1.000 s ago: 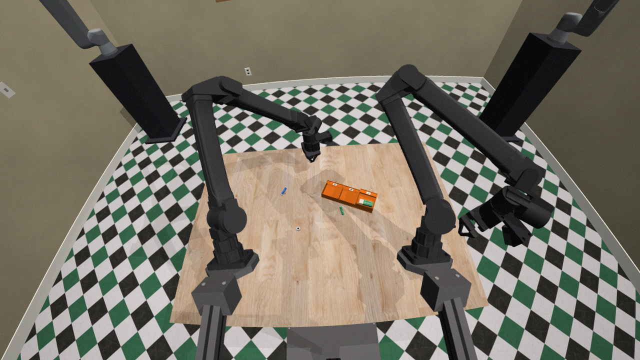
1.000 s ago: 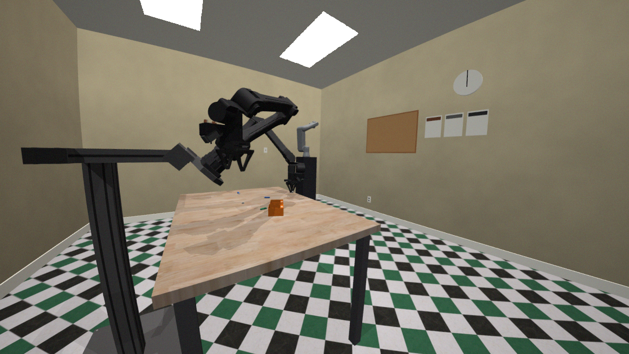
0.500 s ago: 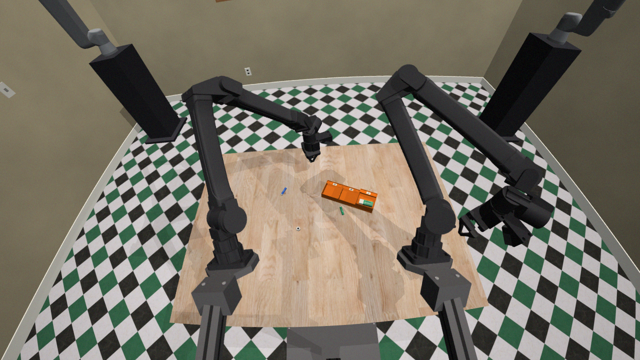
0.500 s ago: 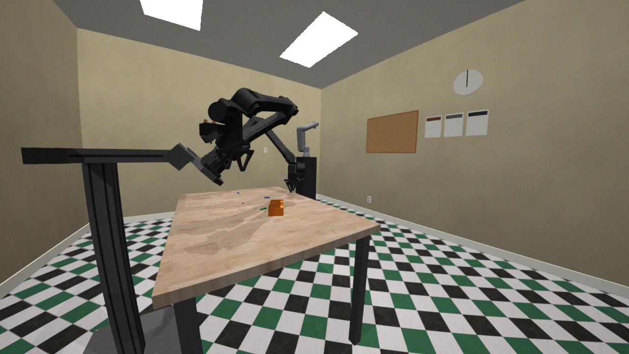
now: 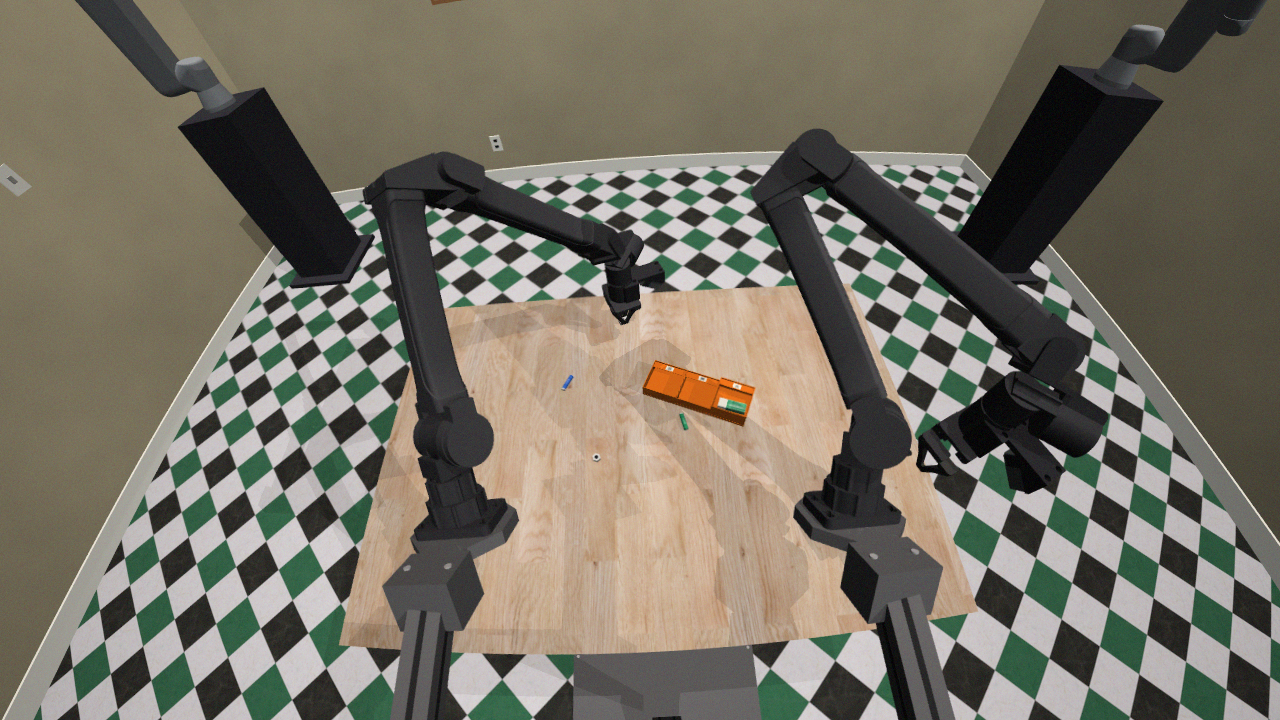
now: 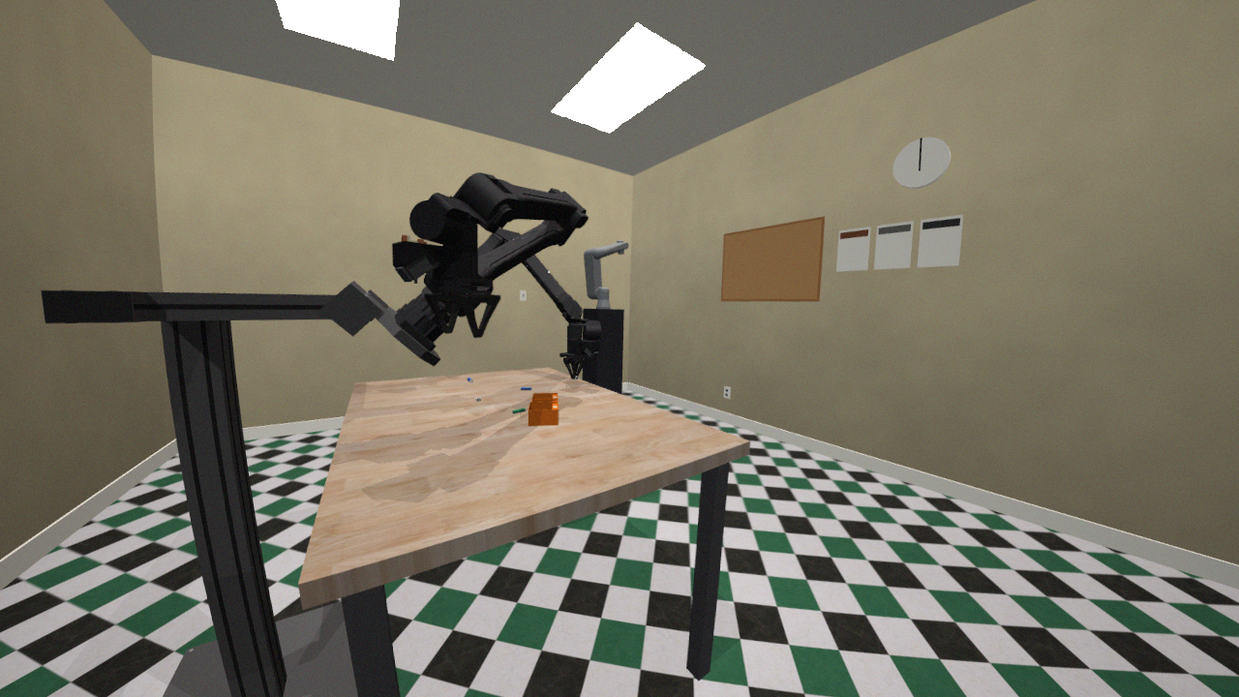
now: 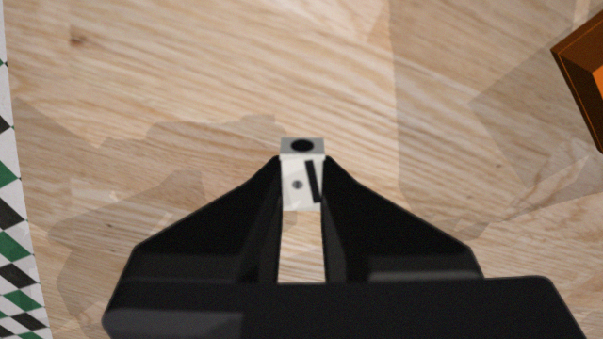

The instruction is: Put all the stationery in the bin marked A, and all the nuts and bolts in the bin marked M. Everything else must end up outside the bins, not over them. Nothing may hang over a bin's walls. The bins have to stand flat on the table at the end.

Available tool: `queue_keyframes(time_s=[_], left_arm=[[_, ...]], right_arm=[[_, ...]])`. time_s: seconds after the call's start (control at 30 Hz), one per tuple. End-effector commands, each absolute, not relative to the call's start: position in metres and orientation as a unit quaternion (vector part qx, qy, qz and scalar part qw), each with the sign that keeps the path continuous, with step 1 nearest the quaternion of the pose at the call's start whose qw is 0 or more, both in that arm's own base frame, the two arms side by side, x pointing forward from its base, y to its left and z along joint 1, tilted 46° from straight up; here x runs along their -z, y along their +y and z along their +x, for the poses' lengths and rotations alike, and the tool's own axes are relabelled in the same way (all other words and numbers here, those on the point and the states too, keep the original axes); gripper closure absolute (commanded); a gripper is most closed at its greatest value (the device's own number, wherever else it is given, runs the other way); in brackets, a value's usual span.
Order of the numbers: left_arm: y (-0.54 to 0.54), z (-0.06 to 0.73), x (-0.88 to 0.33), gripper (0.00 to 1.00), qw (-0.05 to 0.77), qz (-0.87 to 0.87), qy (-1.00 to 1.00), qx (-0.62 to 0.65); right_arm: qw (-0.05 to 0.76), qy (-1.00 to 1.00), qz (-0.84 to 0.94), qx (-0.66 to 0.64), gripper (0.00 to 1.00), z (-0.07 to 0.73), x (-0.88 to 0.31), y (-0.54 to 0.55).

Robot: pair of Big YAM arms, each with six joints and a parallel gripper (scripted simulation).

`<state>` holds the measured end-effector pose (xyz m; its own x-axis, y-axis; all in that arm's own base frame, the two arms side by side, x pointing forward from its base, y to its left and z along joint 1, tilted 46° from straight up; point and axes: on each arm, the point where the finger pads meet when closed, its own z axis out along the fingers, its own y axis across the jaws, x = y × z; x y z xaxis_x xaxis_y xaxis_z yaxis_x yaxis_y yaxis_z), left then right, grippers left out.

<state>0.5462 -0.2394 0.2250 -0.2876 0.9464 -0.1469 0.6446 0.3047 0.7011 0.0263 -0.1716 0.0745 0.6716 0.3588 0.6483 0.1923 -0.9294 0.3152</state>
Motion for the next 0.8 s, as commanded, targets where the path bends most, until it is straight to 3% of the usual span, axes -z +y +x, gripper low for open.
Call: queue_keyframes(time_s=[0.0,0.77], left_arm=[[-0.244,0.549,-0.239,0.9,0.294,0.522,0.755,-0.267],[-0.248,0.547,-0.255,0.9,0.305,0.518,0.754,-0.266]], right_arm=[[0.117,0.143,0.91,-0.371,0.0,0.017,-0.083,-0.183],[0.117,0.143,0.91,-0.371,0.0,0.017,-0.083,-0.183]])
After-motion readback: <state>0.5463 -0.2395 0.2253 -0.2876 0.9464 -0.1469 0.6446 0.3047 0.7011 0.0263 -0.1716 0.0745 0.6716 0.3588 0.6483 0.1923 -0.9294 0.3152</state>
